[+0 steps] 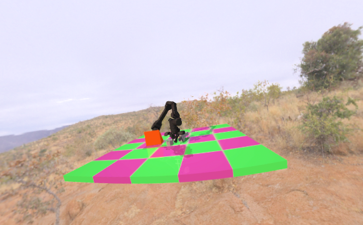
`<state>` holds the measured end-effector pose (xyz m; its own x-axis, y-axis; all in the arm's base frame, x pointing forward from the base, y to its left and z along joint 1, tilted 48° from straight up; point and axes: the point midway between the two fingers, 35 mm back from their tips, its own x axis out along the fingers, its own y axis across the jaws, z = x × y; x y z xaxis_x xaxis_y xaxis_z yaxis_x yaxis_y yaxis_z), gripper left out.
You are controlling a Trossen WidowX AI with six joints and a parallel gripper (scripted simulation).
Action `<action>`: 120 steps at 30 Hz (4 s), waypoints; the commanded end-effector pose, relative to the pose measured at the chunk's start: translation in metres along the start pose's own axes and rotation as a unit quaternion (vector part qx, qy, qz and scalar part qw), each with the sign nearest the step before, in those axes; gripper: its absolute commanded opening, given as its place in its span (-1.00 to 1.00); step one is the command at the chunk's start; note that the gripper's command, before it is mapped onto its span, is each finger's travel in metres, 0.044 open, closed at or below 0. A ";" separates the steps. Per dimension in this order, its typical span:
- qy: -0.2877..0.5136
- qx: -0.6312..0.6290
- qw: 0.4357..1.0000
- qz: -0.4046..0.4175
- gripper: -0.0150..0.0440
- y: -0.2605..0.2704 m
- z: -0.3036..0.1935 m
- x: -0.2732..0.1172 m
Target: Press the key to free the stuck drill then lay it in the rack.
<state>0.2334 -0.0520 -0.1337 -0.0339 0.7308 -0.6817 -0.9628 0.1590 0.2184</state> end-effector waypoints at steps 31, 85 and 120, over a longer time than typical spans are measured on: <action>0.001 0.000 1.000 0.003 -0.49 0.003 -0.014 -0.011; 0.002 0.000 1.000 0.003 -0.49 0.007 -0.013 -0.030; 0.002 0.000 1.000 0.003 -0.49 0.005 -0.012 -0.041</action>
<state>0.2253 -0.0868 -0.1143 -0.0395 0.7332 -0.6788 -0.9608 0.1588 0.2275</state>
